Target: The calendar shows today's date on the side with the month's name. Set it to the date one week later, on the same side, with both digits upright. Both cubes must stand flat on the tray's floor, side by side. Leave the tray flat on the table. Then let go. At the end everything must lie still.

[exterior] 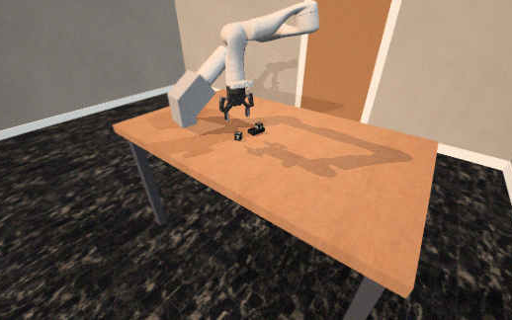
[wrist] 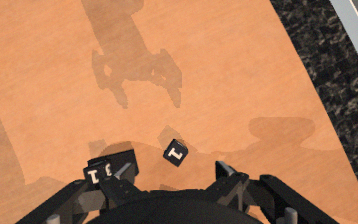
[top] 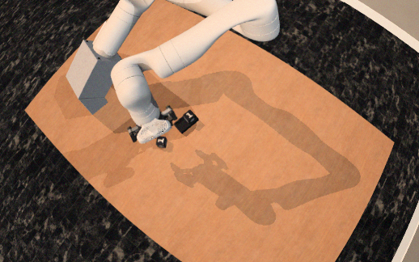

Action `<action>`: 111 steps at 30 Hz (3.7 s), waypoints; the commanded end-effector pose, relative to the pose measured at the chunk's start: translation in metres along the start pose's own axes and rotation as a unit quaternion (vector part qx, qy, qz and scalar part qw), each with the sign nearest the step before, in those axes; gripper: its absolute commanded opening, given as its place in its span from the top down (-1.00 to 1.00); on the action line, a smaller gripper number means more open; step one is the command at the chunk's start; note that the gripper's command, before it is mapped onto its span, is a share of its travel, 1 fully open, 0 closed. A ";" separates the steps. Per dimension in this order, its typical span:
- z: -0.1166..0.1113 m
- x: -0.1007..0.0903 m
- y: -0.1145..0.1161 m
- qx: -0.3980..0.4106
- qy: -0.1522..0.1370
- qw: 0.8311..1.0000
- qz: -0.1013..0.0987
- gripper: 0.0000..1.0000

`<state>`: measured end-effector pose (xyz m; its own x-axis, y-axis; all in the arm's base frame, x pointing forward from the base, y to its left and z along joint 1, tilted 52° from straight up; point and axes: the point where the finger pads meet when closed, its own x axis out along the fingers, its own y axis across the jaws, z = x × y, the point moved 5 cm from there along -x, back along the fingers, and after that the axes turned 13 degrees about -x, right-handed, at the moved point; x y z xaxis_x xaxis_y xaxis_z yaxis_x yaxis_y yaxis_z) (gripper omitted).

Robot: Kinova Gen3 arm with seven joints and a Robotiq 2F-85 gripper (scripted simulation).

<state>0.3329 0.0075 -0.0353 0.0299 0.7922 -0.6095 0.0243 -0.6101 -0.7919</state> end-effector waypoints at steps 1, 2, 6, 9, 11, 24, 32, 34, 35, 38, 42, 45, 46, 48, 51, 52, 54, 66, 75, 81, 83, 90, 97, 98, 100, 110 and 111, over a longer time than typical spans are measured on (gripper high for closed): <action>0.000 0.000 0.000 0.036 -0.002 0.999 0.001 -1.00; 0.000 -0.001 0.000 0.054 -0.002 0.999 0.001 -1.00; 0.000 -0.001 0.000 0.087 -0.002 0.996 0.001 -1.00; 0.000 -0.002 0.000 0.134 -0.002 0.991 0.001 -1.00; 0.000 -0.002 0.000 0.163 -0.002 0.987 0.001 -1.00; 0.000 -0.004 0.000 0.277 -0.001 0.961 0.001 -1.00; 0.001 -0.005 0.000 0.309 -0.001 0.951 0.001 -1.00; 0.001 -0.005 0.000 0.311 -0.001 0.950 0.001 -1.00; 0.001 -0.005 0.000 0.312 -0.001 0.950 0.001 -1.00; 0.001 -0.005 0.000 0.313 -0.001 0.950 0.001 -1.00; 0.001 -0.005 0.000 0.313 -0.001 0.950 0.001 0.07; 0.001 -0.005 0.000 0.313 -0.001 0.950 0.001 0.07; 0.001 -0.005 0.000 0.313 -0.001 0.950 0.001 0.07; 0.001 -0.005 0.000 0.313 -0.001 0.950 0.001 0.07; 0.001 -0.005 0.000 0.313 -0.001 0.950 0.001 0.07; 0.001 -0.005 0.000 0.313 -0.001 0.950 0.001 0.07; 0.001 -0.005 0.000 0.313 -0.001 0.950 0.001 0.07; 0.001 -0.005 0.000 0.313 -0.001 0.950 0.001 0.07; 0.001 -0.005 0.000 0.313 -0.001 0.950 0.001 0.07; 0.001 -0.004 0.000 0.313 -0.001 0.950 0.001 0.07; 0.000 -0.004 0.000 0.313 -0.001 0.950 0.001 0.07; 0.000 -0.001 0.000 0.313 -0.001 0.950 0.001 0.07; 0.000 0.006 0.000 0.313 -0.001 0.950 0.001 0.07; 0.000 0.008 0.000 0.313 -0.001 0.950 0.001 0.07; 0.000 0.010 0.000 0.313 -0.001 0.950 0.001 0.07; 0.000 0.023 0.000 0.313 -0.001 0.950 0.001 0.07; 0.000 0.025 0.000 0.313 -0.001 0.950 0.001 0.07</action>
<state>0.3347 0.0245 -0.0485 0.0300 0.7910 -0.6111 -0.5746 -0.4866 -0.6581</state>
